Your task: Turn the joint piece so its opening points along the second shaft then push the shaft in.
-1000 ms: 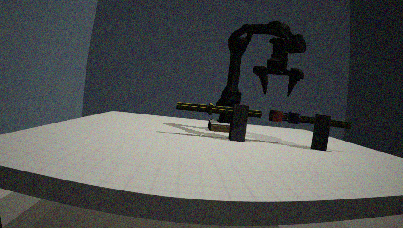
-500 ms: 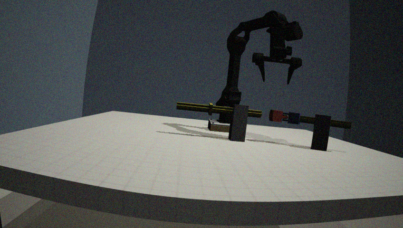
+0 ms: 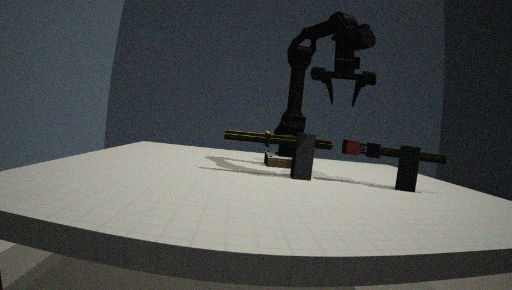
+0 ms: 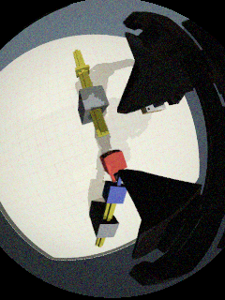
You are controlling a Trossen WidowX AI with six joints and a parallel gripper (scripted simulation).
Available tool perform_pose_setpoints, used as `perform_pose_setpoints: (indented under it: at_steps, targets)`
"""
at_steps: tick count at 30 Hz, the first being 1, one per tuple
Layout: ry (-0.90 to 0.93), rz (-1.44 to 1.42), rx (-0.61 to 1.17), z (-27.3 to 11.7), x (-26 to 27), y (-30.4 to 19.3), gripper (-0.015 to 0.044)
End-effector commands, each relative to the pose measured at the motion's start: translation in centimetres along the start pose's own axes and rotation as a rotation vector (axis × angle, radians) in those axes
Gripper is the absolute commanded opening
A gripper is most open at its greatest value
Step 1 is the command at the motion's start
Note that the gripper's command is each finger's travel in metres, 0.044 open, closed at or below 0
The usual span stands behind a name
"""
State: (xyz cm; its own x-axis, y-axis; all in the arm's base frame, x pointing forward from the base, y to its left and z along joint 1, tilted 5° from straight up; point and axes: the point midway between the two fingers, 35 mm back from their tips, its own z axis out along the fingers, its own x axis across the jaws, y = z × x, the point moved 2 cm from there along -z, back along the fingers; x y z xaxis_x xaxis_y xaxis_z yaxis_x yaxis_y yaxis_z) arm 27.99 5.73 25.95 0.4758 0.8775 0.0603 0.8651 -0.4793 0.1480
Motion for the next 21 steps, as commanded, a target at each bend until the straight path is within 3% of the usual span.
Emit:
perform_pose_setpoints:
  at_steps: [1, 8, 21]
  targets:
    - [-0.013, 0.135, 0.013, 1.2, -2.1, 1.6, 0.0177]
    - [-0.029, 0.376, 0.018, 2.9, -6.6, 4.3, 0.0000]
    - [-0.052, 0.825, 0.020, 5.7, -16.1, 6.8, 0.0000]
